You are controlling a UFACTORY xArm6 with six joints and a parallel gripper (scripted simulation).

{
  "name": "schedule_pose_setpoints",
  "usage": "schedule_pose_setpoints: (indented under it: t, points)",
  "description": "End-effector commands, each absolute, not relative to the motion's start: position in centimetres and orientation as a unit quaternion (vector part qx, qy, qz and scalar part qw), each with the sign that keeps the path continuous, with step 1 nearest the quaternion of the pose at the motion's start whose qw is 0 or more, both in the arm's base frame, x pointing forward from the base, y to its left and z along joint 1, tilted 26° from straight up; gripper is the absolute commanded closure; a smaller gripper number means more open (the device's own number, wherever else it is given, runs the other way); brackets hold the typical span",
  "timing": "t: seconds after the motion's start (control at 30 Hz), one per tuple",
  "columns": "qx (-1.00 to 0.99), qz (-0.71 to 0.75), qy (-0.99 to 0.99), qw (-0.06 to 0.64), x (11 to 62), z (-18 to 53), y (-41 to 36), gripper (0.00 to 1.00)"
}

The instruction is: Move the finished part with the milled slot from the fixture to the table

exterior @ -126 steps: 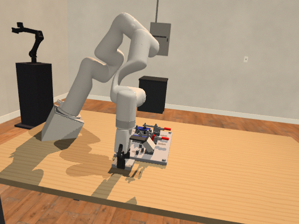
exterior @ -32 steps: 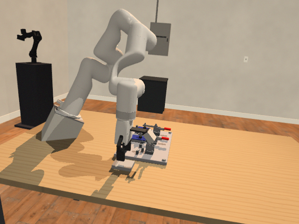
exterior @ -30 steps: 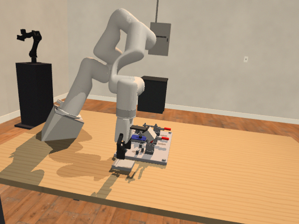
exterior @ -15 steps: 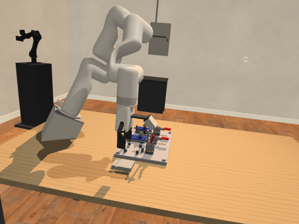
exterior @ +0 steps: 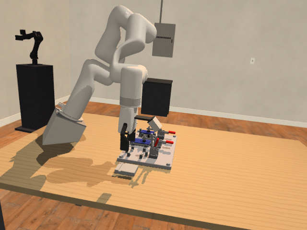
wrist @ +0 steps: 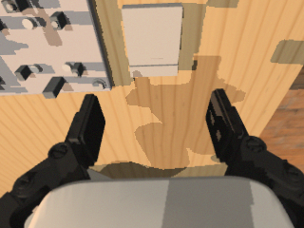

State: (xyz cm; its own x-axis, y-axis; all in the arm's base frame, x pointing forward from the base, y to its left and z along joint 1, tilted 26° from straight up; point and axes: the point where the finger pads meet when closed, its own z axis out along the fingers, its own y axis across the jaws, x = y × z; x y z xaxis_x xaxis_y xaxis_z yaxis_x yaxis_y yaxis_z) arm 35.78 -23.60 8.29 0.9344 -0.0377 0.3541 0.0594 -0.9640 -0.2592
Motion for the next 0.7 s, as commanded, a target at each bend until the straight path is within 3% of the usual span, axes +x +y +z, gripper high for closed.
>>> schedule_pose_setpoints:
  t: [0.0,0.67]
  points:
    - [-0.974,-0.182,-0.006,0.133,35.9,8.4,-23.7,0.05]
    - [-0.974,-0.182,-0.006,0.133,35.1,10.3,-24.3,0.05]
